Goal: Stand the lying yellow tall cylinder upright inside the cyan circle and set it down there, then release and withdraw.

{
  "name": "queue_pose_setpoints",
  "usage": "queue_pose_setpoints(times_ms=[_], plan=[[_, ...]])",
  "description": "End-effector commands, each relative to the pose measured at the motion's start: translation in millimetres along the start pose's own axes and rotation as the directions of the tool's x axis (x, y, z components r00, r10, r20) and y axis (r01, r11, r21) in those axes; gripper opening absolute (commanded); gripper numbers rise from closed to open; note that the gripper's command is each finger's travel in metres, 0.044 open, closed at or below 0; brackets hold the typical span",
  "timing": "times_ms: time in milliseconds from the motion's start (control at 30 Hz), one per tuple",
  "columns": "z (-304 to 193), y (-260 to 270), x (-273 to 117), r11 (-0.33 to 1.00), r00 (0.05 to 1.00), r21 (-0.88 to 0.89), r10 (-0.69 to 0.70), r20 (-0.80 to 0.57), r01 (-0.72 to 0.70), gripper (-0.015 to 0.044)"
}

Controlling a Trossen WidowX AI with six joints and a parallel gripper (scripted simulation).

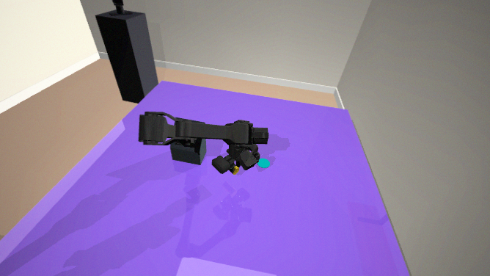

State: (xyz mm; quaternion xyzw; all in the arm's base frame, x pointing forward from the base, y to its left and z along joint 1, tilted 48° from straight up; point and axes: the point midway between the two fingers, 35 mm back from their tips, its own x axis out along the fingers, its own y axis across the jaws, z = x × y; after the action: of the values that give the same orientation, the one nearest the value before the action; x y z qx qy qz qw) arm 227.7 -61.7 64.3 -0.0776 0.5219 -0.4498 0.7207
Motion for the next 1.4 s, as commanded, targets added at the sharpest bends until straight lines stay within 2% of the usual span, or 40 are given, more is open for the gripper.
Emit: queue_pose_setpoints(times_ms=[0,333,500,933,1367], plan=[[1.6,-0.4,-15.0,1.000,1.000,0.014,0.008,0.002,-0.008,0.0105],[-0.5,-6.2,-45.7,1.000,1.000,0.015,-0.003,0.009,0.003,0.0105],[-0.1,-5.3,-48.2,1.000,1.000,-0.001,-0.004,0.010,0.004,0.0105],[10.5,23.8,-56.2,0.947,1.000,-0.320,0.000,0.009,0.003,0.0105],[17.4,55.6,-62.6,0.793,1.000,-0.609,0.003,0.008,0.003,0.0105]])
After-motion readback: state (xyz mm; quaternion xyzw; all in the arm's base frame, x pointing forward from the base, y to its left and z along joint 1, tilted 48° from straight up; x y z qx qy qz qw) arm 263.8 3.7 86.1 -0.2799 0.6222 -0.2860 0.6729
